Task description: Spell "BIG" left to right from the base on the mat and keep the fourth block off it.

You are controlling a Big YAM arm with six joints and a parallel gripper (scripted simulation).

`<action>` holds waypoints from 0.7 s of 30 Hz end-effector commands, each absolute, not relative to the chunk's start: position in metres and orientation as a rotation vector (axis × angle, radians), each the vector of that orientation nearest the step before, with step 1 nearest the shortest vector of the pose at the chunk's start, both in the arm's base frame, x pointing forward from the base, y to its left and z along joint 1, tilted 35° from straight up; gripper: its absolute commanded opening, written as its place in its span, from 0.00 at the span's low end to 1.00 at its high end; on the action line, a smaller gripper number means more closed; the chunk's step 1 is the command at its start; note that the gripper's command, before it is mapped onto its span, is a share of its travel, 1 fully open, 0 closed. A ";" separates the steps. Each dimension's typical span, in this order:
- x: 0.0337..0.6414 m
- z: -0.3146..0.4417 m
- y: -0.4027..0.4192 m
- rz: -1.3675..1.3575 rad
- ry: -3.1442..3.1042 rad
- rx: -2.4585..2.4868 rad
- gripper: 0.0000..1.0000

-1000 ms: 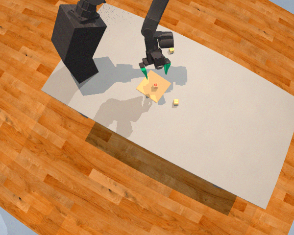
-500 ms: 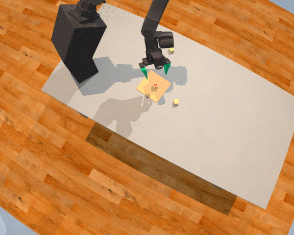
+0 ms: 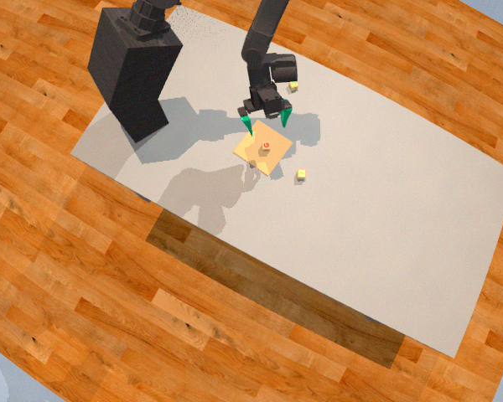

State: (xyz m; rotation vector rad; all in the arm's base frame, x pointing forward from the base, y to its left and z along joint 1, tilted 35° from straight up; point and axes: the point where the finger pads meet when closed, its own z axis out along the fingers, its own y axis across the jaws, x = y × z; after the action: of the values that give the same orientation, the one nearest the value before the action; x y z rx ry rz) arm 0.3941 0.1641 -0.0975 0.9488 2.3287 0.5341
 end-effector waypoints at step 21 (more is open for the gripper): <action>0.530 -0.082 0.163 0.520 2.355 0.929 1.00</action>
State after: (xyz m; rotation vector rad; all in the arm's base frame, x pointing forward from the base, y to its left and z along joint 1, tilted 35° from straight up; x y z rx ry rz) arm 0.5548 0.1548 -0.0576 0.9657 2.2646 0.5693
